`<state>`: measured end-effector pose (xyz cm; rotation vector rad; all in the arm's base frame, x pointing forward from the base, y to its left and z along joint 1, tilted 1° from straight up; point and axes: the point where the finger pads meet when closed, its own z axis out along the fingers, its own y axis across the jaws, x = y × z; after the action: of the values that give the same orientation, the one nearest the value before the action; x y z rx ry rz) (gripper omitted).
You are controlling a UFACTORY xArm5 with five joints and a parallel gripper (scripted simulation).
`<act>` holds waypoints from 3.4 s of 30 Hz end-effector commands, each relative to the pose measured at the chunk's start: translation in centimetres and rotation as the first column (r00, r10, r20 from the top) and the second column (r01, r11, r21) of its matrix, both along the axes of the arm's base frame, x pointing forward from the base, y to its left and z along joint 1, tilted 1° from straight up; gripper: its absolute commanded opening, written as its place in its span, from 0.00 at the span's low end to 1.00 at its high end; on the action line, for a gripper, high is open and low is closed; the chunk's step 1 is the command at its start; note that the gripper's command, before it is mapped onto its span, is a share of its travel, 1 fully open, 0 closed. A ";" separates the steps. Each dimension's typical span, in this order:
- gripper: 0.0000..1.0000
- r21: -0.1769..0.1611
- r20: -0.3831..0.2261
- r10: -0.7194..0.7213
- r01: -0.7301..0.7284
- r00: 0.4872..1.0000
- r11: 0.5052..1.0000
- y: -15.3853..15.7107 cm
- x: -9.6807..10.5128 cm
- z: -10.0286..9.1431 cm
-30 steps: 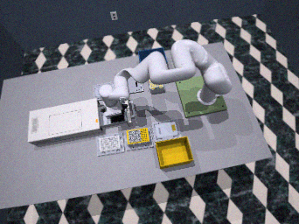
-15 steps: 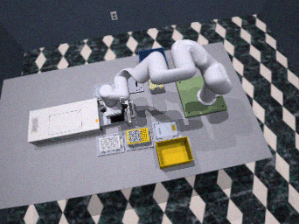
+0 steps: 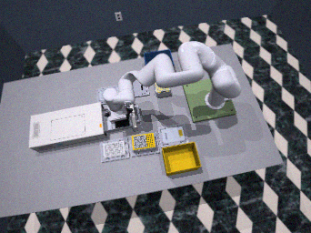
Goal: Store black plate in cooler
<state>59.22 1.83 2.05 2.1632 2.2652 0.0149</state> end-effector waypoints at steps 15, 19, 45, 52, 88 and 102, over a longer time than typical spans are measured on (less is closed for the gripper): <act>0.00 -0.011 0.005 0.000 0.000 1.000 1.000 0.0 0.2 0.2; 0.00 -0.011 0.005 0.000 0.000 1.000 1.000 0.0 0.2 0.2; 1.00 -0.011 0.005 0.000 0.000 1.000 1.000 0.0 0.2 0.1; 1.00 -0.011 0.005 0.000 0.000 1.000 1.000 0.0 0.2 0.1; 1.00 -0.011 0.005 0.000 0.000 1.000 1.000 0.0 0.1 3.6; 1.00 -0.011 0.005 0.000 0.000 1.000 1.000 0.1 0.1 5.8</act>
<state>59.15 1.89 7.24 2.1631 2.2650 0.0152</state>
